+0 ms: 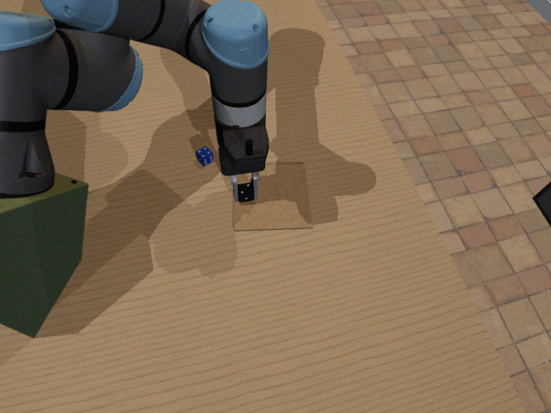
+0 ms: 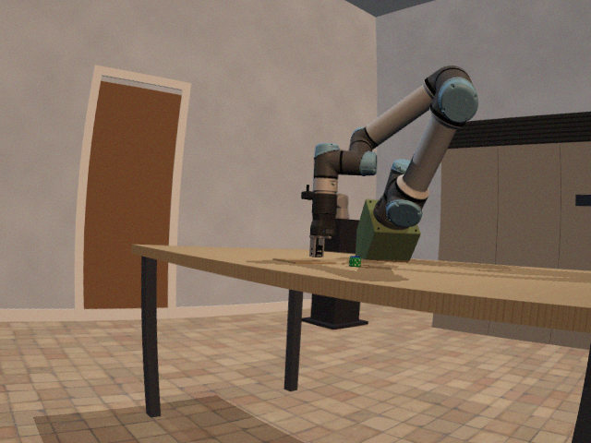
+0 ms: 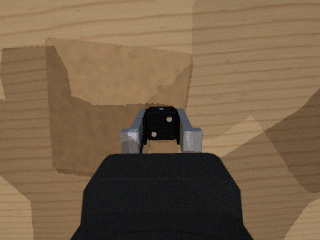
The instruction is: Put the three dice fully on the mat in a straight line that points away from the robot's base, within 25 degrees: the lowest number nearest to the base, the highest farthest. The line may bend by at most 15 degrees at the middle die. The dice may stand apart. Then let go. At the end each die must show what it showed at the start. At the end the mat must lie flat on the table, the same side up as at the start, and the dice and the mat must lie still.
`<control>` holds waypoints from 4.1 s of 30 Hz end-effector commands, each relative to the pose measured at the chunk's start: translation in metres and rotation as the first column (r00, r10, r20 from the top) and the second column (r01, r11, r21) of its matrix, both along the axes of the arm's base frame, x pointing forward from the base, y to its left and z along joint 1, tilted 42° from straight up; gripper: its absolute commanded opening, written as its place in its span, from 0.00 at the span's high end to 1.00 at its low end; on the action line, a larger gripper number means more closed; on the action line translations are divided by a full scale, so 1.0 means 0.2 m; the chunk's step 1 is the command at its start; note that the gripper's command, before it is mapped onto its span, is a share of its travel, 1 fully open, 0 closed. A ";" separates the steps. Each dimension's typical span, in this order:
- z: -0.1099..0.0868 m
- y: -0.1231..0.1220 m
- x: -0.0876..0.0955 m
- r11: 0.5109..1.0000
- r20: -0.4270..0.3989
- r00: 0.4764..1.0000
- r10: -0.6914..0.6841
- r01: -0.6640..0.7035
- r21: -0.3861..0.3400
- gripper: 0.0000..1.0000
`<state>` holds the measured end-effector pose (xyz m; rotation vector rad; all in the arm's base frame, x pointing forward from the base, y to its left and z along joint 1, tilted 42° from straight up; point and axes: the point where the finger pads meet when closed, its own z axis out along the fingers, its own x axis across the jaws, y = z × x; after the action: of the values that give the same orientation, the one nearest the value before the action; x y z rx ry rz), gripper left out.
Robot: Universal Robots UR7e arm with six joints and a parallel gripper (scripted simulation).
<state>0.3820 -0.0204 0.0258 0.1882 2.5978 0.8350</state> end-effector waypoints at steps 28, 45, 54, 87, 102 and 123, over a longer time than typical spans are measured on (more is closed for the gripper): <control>-0.02 0.01 0.01 1.000 0.001 1.000 0.000 0.000 -0.001 0.51; -0.02 0.01 0.01 1.000 0.001 1.000 0.000 0.000 -0.001 0.51; -0.03 0.02 0.02 1.000 0.001 1.000 0.000 0.000 -0.001 0.51; -0.04 0.02 0.02 1.000 0.001 1.000 0.000 0.000 -0.001 0.51; -0.04 0.02 0.02 1.000 0.001 1.000 0.000 0.000 -0.001 0.51; -0.04 0.02 0.02 1.000 0.001 1.000 0.000 0.000 -0.001 0.21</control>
<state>0.3863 -0.0151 0.0184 0.1880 2.5976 0.8344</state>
